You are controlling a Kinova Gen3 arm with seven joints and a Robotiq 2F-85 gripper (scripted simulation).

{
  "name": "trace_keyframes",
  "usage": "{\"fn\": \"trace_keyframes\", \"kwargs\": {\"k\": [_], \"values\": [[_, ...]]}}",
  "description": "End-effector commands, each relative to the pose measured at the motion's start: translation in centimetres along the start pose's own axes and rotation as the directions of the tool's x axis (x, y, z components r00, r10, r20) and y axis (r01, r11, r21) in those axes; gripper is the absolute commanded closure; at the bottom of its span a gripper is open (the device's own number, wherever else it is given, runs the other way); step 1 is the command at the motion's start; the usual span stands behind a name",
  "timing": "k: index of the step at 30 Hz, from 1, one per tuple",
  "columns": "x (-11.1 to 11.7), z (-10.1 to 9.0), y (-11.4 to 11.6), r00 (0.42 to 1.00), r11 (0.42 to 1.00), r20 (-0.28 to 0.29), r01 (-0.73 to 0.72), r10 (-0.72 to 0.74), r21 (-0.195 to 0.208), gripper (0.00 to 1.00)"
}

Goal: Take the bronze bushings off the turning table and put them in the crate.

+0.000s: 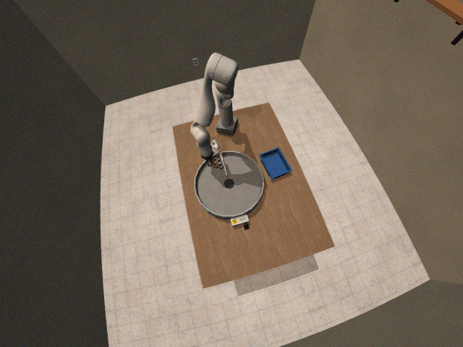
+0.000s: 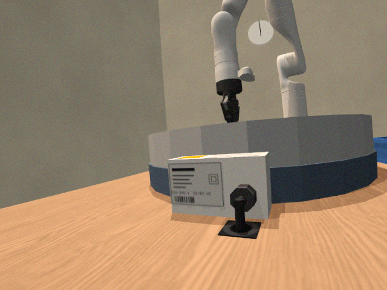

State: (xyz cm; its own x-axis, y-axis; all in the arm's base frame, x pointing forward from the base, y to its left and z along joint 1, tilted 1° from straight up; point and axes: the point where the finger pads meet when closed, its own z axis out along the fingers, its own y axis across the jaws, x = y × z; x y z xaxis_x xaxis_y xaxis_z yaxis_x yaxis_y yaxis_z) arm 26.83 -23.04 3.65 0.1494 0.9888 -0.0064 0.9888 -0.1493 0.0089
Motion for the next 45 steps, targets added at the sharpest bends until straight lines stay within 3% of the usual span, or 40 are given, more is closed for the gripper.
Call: {"fn": "trace_keyframes", "kwargs": {"k": [1, 45], "values": [[0.0, -0.1, 0.1, 1.0, 1.0, 0.001, 0.002, -0.002, -0.003, 1.0], [0.0, -2.2, 0.1, 1.0, 1.0, 0.001, 0.001, -0.001, -0.002, 1.0]]}}
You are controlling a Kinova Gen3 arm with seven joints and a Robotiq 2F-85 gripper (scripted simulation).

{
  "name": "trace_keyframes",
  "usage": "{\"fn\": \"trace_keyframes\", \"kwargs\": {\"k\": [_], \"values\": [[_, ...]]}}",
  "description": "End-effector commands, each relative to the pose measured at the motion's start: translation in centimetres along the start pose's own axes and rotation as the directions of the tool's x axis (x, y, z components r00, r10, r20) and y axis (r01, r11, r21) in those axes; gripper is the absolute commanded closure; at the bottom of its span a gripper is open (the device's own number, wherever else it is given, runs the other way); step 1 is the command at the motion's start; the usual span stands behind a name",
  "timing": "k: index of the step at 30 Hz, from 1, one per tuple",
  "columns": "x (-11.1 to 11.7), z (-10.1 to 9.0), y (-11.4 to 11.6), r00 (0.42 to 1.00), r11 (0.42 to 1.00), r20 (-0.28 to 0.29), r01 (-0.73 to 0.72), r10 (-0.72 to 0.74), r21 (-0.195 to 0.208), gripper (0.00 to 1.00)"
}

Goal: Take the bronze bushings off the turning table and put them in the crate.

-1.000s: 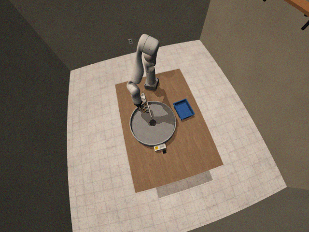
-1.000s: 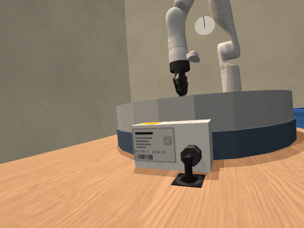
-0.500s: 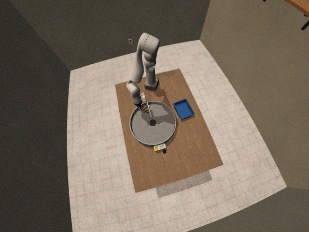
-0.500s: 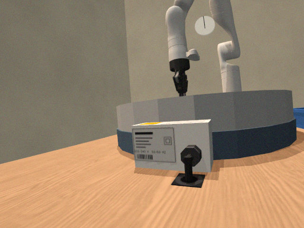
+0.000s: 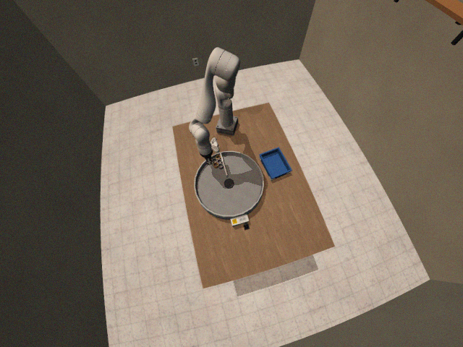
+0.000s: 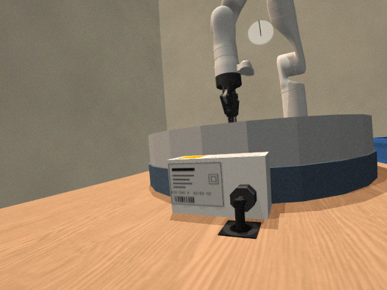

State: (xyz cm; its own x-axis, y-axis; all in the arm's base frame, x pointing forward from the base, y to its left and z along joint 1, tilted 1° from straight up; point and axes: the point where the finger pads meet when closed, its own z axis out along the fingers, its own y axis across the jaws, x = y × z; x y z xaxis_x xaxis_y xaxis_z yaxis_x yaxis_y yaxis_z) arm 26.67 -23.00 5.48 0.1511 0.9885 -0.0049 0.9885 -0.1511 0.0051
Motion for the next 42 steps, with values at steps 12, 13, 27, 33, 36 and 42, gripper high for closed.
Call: {"fn": "trace_keyframes", "kwargs": {"k": [12, 13, 27, 33, 36, 42], "values": [[0.0, -0.5, 0.2, 1.0, 1.0, 0.002, 0.003, -0.003, -0.006, 1.0], [0.0, -0.5, 0.2, 1.0, 1.0, 0.002, 0.003, -0.003, -0.006, 1.0], [0.0, -1.2, 0.2, 1.0, 1.0, 0.002, 0.003, -0.003, -0.006, 1.0], [0.0, -2.4, 0.2, 1.0, 1.0, 0.002, 0.003, -0.003, -0.006, 1.0], [0.0, -3.2, 0.2, 1.0, 1.0, 0.002, 0.003, -0.003, -0.007, 1.0], [0.0, -3.2, 0.2, 1.0, 1.0, 0.002, 0.003, -0.003, -0.007, 1.0]]}}
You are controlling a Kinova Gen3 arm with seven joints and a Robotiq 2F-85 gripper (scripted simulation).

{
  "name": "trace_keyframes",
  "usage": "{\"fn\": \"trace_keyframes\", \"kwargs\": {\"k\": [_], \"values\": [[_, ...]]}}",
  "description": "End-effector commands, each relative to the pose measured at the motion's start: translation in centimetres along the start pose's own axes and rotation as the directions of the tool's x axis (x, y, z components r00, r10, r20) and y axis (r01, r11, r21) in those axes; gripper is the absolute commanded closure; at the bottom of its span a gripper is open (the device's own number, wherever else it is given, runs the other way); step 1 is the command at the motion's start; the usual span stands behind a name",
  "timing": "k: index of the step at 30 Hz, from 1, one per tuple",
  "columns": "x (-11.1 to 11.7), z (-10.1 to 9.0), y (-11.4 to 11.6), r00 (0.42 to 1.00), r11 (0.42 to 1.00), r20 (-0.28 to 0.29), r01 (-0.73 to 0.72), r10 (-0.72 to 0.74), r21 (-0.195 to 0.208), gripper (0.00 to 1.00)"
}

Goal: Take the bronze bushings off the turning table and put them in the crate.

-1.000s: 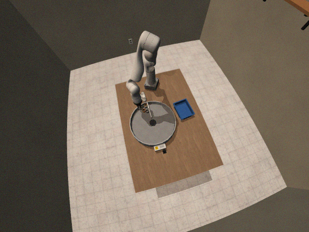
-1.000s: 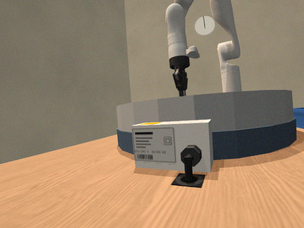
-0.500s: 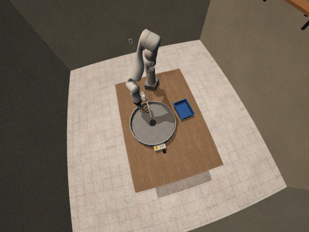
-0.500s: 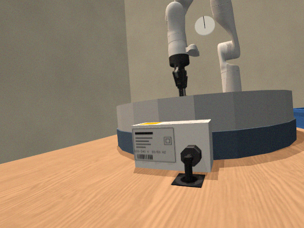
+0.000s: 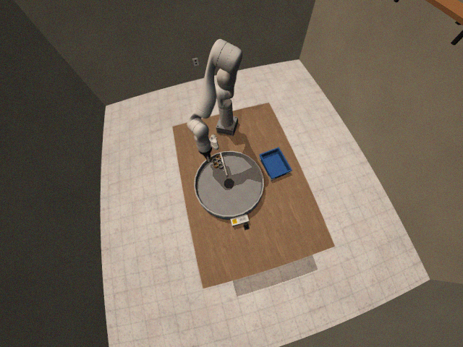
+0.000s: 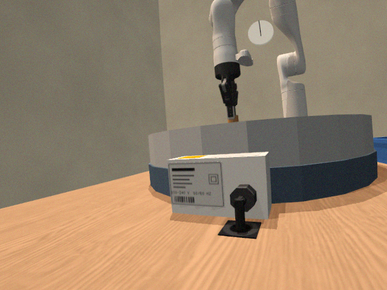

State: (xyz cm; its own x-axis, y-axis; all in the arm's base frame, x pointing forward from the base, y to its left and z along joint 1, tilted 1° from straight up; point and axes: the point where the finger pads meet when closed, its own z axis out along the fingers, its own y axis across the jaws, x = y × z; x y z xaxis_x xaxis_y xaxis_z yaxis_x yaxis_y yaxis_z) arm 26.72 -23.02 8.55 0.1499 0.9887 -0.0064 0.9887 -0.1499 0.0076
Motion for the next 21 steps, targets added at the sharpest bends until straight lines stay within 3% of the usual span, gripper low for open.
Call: {"fn": "trace_keyframes", "kwargs": {"k": [1, 5, 10, 21], "values": [[0.0, -0.1, 0.1, 1.0, 1.0, 0.001, 0.002, -0.002, -0.004, 1.0], [0.0, -0.1, 0.1, 1.0, 1.0, 0.001, 0.002, -0.002, -0.004, 1.0], [0.0, -2.1, 0.1, 1.0, 1.0, 0.001, 0.002, -0.002, -0.004, 1.0], [0.0, -2.1, 0.1, 1.0, 1.0, 0.001, 0.002, -0.002, -0.004, 1.0]]}}
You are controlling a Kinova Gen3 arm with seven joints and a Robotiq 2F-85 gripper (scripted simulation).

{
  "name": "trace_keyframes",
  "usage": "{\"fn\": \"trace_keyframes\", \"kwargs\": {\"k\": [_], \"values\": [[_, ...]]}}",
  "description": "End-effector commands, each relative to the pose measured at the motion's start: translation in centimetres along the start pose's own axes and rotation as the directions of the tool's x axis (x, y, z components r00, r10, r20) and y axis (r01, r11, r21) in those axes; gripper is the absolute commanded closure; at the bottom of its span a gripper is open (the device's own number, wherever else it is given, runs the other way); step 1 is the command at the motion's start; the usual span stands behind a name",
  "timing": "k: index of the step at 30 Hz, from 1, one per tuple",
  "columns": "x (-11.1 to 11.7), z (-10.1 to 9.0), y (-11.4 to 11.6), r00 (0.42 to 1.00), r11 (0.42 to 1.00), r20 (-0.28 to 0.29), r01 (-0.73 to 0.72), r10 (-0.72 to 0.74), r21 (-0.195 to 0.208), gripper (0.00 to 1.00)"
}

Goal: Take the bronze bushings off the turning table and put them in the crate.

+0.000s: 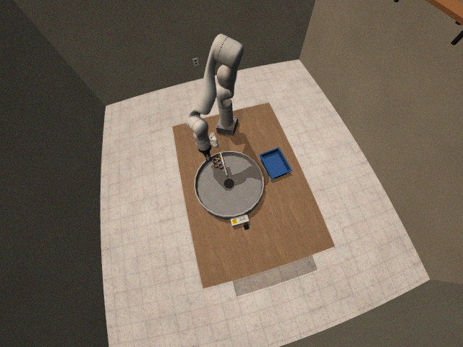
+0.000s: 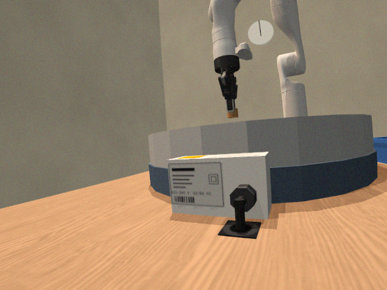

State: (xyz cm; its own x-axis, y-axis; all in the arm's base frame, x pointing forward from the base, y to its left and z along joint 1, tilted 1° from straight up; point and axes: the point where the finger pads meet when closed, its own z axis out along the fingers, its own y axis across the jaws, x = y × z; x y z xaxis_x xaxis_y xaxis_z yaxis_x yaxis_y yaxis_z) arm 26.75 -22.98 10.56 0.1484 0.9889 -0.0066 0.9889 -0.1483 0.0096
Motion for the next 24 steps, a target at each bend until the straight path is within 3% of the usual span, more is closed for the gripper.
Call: {"fn": "trace_keyframes", "kwargs": {"k": [1, 6, 18, 23, 24], "values": [[0.0, -0.1, 0.1, 1.0, 1.0, 0.001, 0.0, 0.0, -0.002, 1.0], [5.4, -0.1, 0.9, 1.0, 1.0, 0.001, 0.0, 0.0, -0.002, 1.0], [5.4, -0.1, 0.9, 1.0, 1.0, 0.001, 0.0, 0.0, -0.002, 1.0], [10.7, 0.0, 1.7, 1.0, 1.0, 0.001, -0.001, 0.001, -0.001, 1.0], [10.7, 0.0, 1.7, 1.0, 1.0, 0.001, -0.001, 0.001, -0.001, 1.0]]}}
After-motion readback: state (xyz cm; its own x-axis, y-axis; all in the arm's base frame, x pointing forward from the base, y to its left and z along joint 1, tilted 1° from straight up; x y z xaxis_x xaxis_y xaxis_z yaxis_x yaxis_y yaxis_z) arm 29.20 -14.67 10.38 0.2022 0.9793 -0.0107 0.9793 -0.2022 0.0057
